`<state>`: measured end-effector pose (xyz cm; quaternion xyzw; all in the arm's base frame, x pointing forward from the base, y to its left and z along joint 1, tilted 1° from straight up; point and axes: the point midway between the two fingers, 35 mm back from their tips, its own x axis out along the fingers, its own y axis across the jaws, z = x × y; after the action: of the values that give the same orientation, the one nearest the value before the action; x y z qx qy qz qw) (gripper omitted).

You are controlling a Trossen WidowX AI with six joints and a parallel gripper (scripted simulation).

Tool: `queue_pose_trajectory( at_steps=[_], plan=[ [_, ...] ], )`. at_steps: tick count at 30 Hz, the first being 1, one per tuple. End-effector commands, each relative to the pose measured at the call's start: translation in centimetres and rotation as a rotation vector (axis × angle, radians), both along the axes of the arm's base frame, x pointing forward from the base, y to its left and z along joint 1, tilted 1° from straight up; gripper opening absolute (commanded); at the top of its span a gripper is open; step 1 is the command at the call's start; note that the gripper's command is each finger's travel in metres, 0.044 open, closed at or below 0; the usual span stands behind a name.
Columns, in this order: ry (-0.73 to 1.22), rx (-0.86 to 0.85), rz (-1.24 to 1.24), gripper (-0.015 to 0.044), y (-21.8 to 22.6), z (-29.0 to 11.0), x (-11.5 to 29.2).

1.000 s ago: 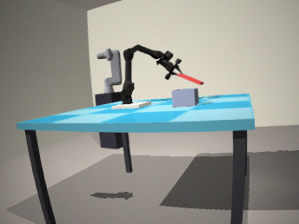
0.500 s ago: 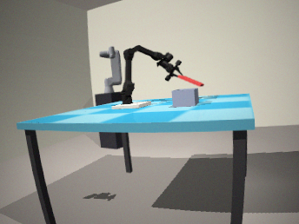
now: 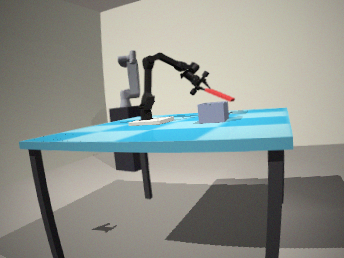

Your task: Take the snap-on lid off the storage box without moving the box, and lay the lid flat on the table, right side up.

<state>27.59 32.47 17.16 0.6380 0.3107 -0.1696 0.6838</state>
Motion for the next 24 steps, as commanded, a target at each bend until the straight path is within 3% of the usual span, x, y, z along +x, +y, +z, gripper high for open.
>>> queue_pose_trajectory(
  at_steps=[1, 24],
  plan=[
    [-0.005, 0.002, -0.007, 0.0000, -0.1, -0.3, 0.1],
    [-0.005, 0.002, -0.007, 0.0000, 0.0, -2.2, 0.1]
  ],
)
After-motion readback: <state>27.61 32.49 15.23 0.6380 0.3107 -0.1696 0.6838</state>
